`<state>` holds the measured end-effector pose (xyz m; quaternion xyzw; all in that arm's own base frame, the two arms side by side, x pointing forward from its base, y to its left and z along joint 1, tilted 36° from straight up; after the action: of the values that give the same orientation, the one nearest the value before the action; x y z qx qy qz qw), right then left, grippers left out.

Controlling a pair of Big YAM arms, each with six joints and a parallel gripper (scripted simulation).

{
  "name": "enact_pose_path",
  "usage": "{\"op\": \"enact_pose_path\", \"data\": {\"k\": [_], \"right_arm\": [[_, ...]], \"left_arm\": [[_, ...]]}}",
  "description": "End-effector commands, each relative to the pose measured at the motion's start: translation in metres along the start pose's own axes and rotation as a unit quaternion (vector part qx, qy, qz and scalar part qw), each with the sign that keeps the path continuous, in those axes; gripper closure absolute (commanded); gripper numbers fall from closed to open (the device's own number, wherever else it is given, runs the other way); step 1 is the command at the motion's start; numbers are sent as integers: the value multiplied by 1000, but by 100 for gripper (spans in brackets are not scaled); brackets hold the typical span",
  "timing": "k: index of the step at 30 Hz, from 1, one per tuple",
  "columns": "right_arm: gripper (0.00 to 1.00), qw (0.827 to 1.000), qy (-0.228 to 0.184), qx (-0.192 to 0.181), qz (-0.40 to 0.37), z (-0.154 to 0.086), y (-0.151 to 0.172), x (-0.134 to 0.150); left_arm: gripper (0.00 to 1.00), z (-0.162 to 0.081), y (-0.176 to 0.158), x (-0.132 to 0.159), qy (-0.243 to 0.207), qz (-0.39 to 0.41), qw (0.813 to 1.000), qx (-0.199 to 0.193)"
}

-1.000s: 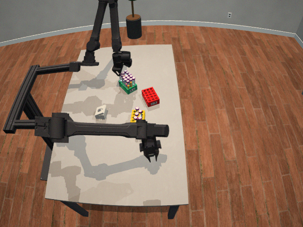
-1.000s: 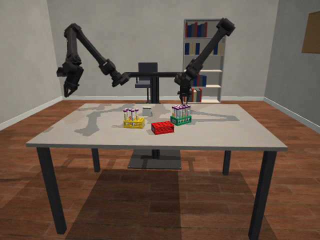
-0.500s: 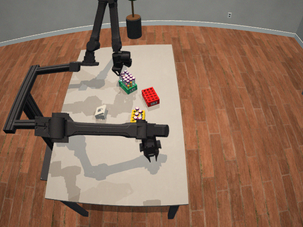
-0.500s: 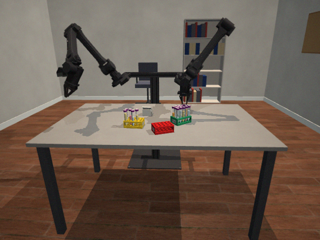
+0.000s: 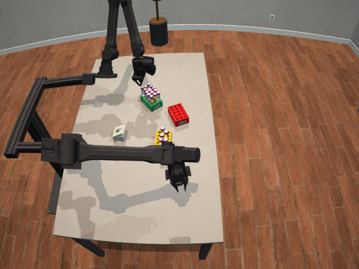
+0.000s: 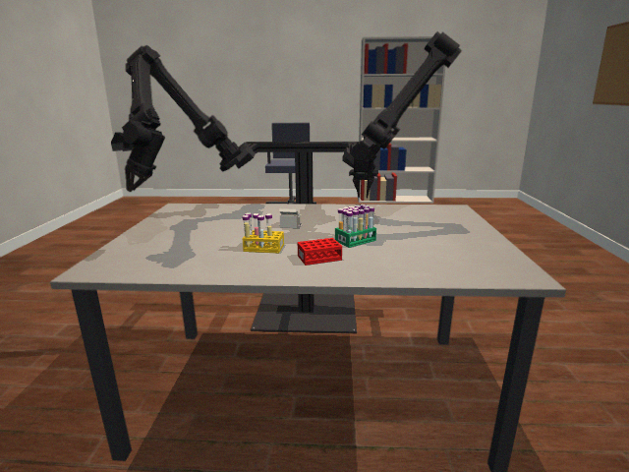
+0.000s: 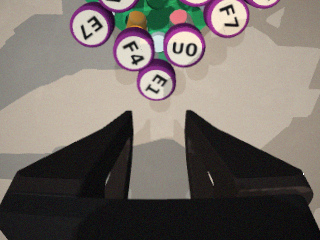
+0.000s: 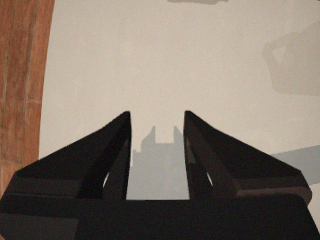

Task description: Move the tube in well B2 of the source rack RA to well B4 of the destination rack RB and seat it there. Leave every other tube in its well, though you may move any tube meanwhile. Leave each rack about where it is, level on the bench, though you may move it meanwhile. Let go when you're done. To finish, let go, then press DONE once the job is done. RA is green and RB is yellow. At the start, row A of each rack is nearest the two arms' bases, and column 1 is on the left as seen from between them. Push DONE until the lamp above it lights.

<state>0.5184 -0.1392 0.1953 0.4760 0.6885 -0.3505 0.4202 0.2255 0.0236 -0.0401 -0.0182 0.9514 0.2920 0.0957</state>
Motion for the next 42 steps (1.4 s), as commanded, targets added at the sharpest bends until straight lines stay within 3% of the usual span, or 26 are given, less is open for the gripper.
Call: {"op": "enact_pose_path", "data": {"k": [1, 16, 17, 23, 30, 42], "right_arm": [[70, 1000, -5, -7, 12, -5, 6, -11], [70, 1000, -5, -7, 12, -5, 6, -11], [70, 1000, -5, -7, 12, -5, 6, -11], [70, 1000, -5, -7, 12, -5, 6, -11], [70, 1000, -5, -7, 12, -5, 6, -11], [70, 1000, -5, -7, 12, -5, 6, -11]], "left_arm": [[70, -17, -3, -13, -10, -19, 1000, 3], [70, -47, -4, -15, -12, -21, 1000, 6], [100, -43, -8, -13, -3, -30, 1000, 1], [100, -41, -20, -22, -5, -99, 995, 3], [100, -38, -40, -38, -11, -218, 976, 7], [100, -34, -70, -55, -9, -223, 975, 8]]}}
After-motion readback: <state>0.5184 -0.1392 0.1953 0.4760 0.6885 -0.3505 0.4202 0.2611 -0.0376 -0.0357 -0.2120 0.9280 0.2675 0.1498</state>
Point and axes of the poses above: on each arm, the point where the finger pads meet when closed, its own z axis out along the fingers, its own y axis across the jaws, x = y × z, the point moved 2 cm from there along -z, back along the fingers, and after that the axes turned 15 degrees about -z, right-handed, at the moved point
